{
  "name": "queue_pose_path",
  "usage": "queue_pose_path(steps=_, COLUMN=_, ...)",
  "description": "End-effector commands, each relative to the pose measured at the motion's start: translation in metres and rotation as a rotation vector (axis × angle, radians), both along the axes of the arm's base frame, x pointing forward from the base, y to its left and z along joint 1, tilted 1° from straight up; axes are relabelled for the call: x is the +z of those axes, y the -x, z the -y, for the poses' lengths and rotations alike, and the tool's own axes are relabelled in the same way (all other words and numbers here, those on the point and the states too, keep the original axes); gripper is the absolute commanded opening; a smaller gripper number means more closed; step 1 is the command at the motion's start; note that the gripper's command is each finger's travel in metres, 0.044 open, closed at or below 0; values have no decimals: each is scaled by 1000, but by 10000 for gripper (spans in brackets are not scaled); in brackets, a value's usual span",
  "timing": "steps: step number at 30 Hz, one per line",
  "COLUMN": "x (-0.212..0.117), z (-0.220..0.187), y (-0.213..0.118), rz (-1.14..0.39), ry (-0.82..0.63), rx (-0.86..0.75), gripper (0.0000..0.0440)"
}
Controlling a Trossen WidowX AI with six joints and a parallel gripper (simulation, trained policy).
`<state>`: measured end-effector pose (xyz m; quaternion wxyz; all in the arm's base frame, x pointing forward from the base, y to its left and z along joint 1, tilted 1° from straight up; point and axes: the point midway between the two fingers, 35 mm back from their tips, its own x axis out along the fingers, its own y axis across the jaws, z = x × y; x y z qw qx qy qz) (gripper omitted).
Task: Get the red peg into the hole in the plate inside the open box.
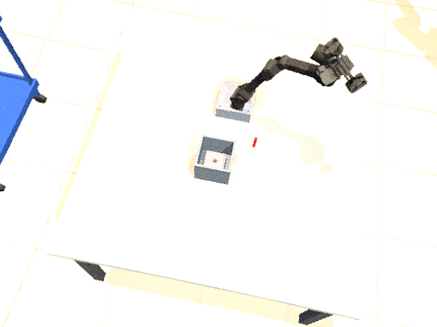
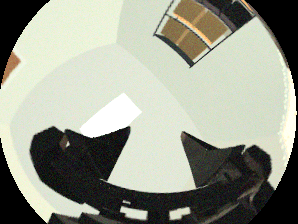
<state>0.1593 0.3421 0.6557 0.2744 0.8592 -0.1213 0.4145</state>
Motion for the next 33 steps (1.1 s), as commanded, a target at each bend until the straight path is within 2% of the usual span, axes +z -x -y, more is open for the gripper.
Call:
queue_pose_path(steps=1, x=-2, z=-6, y=-1, rz=3, ry=31, rx=-1, gripper=420)
queue_pose_path(steps=3, x=-7, z=-18, y=-6, rz=9, ry=100, rx=-3, gripper=440)
queue_pose_path(steps=9, x=-34, z=-44, y=-38, rz=5, ry=308, rx=-10, gripper=440)
queue_pose_path(steps=16, x=-73, z=-55, y=-84, rz=-58, ry=545, rx=-10, gripper=440)
queue_pose_path(steps=24, x=-131, z=-45, y=-134, rz=-196, ry=790, rx=2, gripper=440)
queue_pose_path(steps=33, x=-205, z=-14, y=-178, rz=-410, ry=1015, rx=31, gripper=440)
